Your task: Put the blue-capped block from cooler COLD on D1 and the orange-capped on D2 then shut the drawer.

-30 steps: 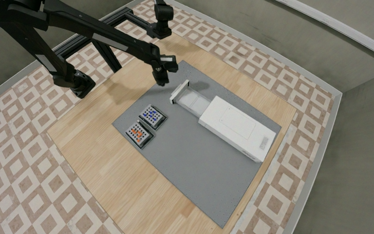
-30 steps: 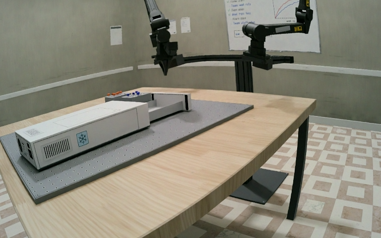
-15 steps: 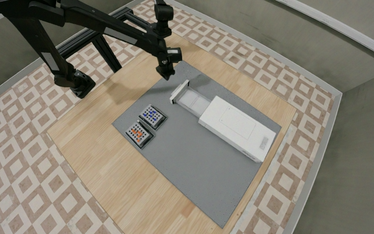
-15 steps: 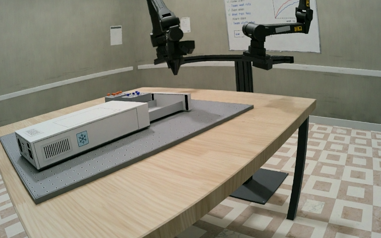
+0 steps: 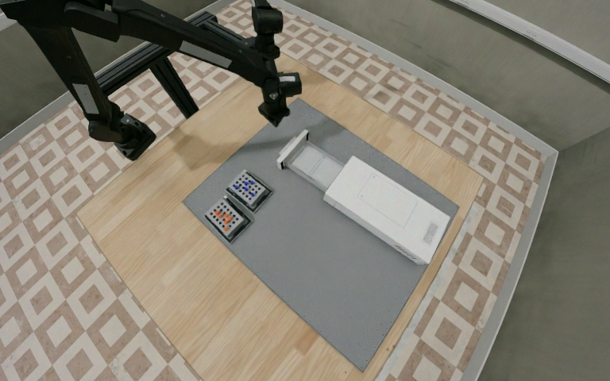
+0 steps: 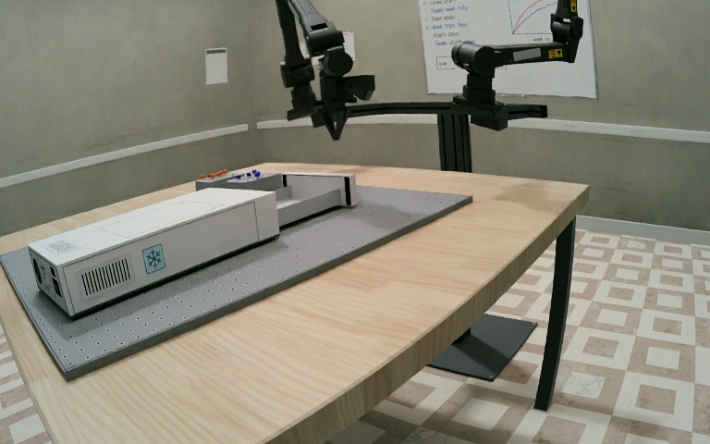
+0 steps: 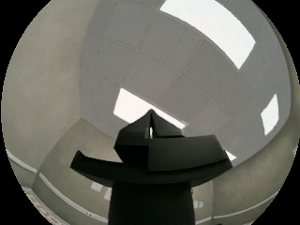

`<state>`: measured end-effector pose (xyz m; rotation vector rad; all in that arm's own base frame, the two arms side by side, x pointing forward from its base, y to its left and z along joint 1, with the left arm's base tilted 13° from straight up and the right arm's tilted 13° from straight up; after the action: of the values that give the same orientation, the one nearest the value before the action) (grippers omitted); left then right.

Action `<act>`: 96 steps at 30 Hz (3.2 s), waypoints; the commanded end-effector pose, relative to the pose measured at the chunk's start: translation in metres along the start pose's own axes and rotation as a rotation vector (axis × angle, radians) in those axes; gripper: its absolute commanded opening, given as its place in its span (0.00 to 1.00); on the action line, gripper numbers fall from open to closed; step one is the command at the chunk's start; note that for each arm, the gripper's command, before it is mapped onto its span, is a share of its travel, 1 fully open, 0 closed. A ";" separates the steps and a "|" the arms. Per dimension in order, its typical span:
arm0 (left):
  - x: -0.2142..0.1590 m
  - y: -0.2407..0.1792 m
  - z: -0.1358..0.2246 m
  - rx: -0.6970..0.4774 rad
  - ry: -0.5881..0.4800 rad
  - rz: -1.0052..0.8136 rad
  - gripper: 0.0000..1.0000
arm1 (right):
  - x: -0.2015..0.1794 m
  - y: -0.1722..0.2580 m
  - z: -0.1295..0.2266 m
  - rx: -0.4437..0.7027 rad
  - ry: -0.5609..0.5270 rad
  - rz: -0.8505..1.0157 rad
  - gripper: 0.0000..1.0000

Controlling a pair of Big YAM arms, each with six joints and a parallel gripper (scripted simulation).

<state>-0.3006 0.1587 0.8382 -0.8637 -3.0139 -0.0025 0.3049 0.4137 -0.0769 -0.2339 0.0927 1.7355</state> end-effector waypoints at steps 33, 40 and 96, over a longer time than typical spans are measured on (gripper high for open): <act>-0.022 0.003 -0.008 0.001 0.035 0.002 0.00 | 0.013 -0.016 0.001 -0.014 -0.020 0.010 0.00; -0.022 0.003 -0.008 0.001 0.035 0.002 0.00 | 0.013 -0.021 -0.004 -0.024 -0.031 0.000 0.00; -0.022 0.003 -0.008 0.001 0.035 0.002 0.00 | 0.000 -0.007 -0.082 0.000 -0.001 0.009 0.00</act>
<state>-0.3006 0.1587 0.8382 -0.8637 -3.0139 -0.0025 0.3155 0.4052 -0.1369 -0.2301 0.0816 1.7372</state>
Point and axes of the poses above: on each arm, the point where the finger pads meet when closed, its own z axis back along the fingers, its own y axis across the jaws, x = y × z, the point moved 4 cm from there along z, back along the fingers, and after that the axes turned 4 degrees about z, right-handed, at the moved point
